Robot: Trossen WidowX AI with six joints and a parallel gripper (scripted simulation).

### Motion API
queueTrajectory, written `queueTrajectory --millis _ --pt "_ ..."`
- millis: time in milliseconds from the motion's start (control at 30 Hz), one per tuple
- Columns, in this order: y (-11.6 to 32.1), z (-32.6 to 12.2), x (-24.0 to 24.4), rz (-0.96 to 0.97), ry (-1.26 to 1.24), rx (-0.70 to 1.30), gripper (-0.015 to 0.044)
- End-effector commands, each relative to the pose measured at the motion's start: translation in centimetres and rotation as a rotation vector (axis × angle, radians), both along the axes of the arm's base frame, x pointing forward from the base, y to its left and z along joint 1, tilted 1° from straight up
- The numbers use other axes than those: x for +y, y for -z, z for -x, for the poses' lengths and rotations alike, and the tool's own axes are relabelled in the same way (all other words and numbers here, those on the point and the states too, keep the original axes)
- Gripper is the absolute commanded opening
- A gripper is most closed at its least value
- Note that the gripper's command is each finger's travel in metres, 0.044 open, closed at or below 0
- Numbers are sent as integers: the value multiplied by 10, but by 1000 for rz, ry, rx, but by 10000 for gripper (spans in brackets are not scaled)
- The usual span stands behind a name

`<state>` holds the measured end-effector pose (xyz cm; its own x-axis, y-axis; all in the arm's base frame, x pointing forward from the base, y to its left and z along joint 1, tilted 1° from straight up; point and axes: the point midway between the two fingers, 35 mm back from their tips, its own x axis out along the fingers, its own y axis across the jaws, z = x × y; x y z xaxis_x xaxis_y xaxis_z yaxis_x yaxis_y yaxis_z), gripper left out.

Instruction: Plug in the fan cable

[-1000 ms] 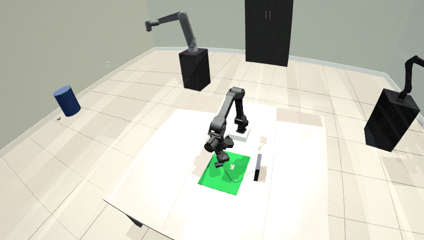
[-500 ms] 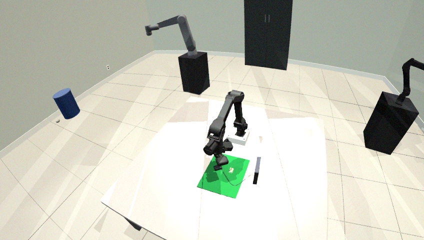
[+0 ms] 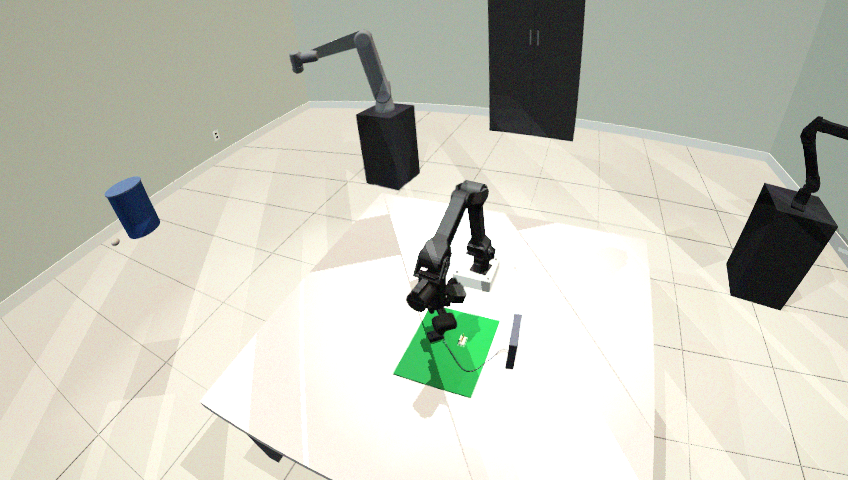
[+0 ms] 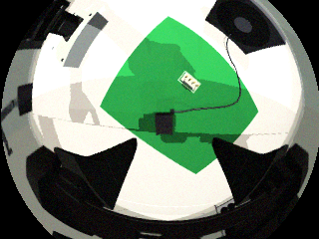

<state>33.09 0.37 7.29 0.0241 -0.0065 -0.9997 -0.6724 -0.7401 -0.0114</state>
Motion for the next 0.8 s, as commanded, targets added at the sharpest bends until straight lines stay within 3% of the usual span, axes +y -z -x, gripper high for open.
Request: queueTrajectory --millis 0,500,767 --pt "0 0 0 3 1 -2 440" --pt "0 0 0 0 0 0 440" --pt "-5 17 -6 144 -15 -163 230"
